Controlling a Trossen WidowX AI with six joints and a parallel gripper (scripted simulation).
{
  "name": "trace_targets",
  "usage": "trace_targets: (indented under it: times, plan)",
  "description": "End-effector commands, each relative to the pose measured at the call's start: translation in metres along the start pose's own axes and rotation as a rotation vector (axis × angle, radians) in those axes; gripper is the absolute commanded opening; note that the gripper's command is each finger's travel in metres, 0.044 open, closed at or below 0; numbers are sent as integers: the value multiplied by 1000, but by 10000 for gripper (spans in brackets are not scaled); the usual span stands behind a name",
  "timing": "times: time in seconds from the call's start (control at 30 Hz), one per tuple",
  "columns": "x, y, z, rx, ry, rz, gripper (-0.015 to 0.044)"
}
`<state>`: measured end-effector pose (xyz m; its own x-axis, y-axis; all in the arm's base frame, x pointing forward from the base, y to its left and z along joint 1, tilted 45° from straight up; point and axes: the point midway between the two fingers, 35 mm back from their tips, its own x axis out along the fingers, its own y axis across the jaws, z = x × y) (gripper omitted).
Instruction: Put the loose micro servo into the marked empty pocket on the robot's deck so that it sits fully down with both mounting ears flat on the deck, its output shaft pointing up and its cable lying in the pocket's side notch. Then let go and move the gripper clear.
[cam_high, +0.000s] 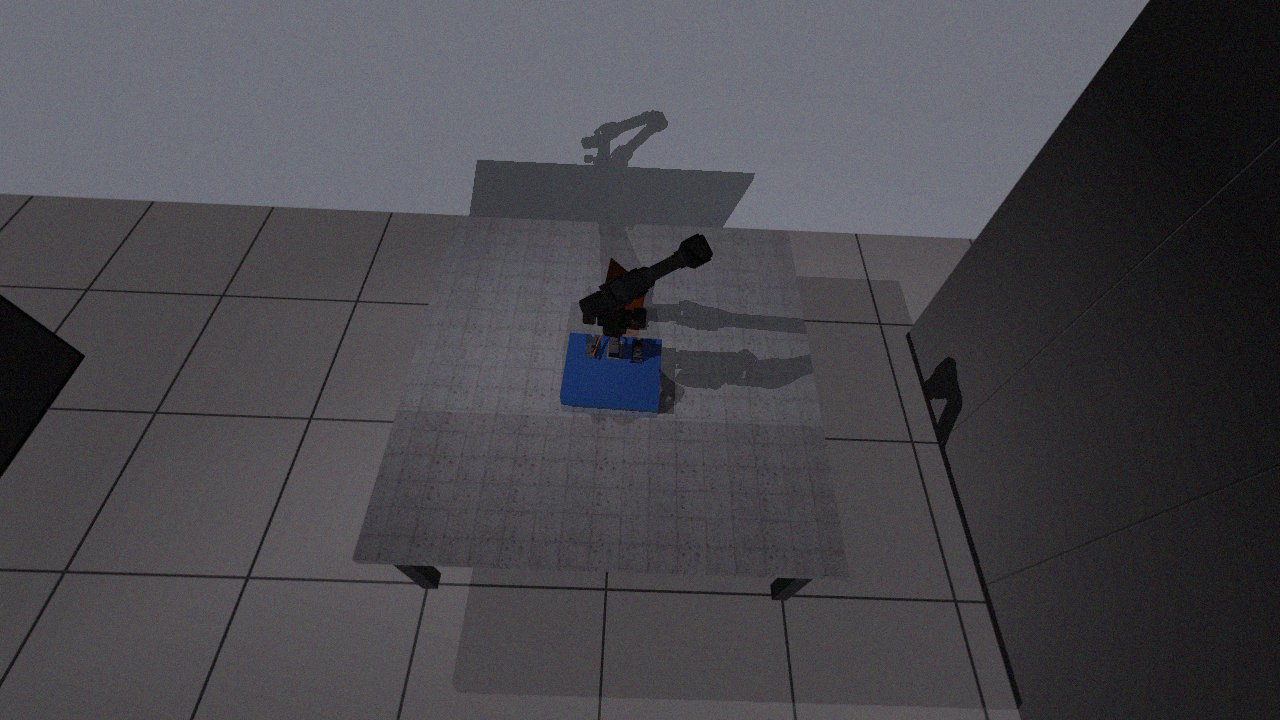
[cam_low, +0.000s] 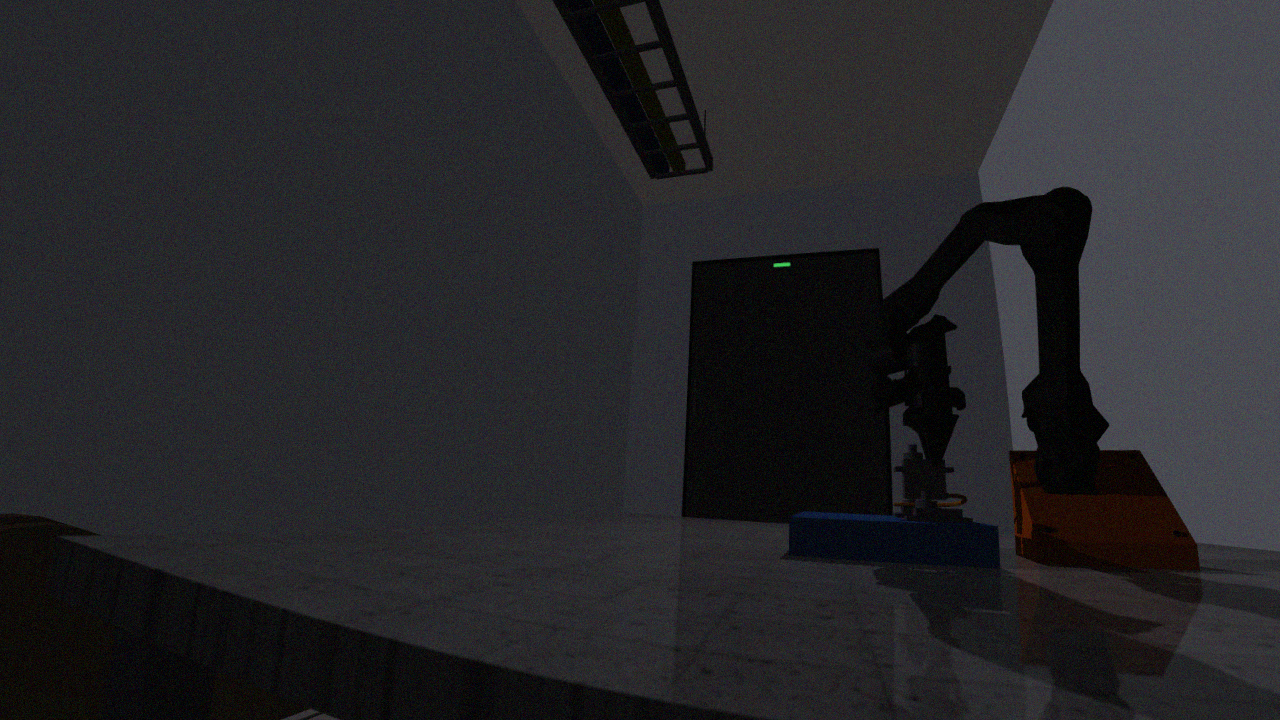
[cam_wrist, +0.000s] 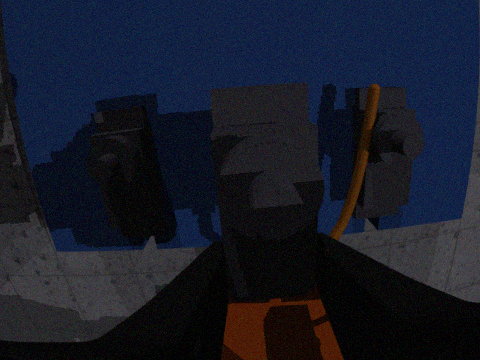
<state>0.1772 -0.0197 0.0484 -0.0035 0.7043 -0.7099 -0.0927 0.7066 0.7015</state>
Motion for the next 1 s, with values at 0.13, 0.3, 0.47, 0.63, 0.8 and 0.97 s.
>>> trace_targets:
  times: [0.13,0.3,0.47,0.63,0.8,0.97]
  plan:
    - [5,0,-4,-3,0,-3,0]
    - [13,0,-4,-4,0,-3,0]
    - [20,0,-5,-4,0,-2,0]
    - [20,0,-5,-4,0,-2,0]
    - [20,0,-5,-4,0,-2,0]
    - [23,0,-5,-4,0,-2,0]
